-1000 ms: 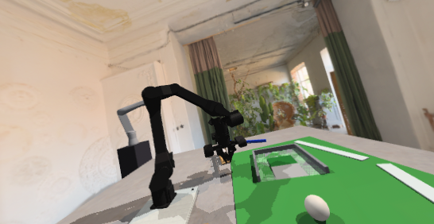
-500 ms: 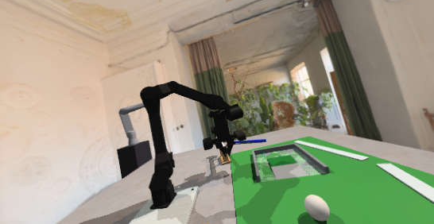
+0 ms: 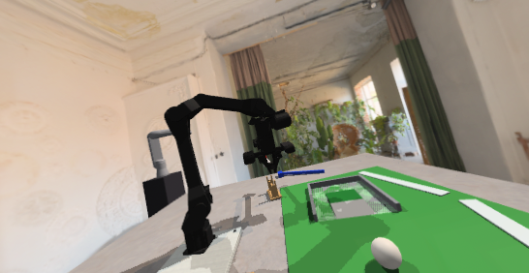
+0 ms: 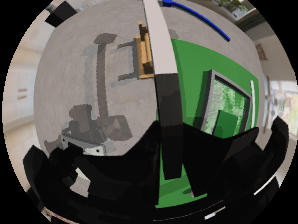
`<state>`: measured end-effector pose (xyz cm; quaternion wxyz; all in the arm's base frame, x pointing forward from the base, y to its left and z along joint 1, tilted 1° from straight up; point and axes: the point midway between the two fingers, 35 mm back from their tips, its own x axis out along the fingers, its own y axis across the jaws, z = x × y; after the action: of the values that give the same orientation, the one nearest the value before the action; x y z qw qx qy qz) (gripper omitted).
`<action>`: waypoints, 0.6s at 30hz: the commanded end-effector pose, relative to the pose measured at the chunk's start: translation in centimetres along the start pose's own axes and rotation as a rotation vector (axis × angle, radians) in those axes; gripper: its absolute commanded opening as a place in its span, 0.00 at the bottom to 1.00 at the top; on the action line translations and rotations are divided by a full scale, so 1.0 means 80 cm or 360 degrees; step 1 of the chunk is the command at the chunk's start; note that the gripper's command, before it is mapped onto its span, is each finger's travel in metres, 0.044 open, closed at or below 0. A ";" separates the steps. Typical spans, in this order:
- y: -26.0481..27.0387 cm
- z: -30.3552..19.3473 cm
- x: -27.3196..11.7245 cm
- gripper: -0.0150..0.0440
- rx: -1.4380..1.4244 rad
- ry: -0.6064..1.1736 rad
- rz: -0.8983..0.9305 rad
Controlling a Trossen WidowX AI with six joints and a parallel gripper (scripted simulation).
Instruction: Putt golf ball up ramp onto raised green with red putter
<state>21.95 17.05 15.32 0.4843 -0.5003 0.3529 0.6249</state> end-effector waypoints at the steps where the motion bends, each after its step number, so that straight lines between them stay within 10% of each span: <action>1: -0.004 -0.014 -0.002 0.25 0.0103 0.0018 -0.0011; 18: -0.016 -0.113 -0.032 0.25 0.0841 0.0143 -0.0158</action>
<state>25.53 9.78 15.29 0.5926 -0.4185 0.4824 0.4909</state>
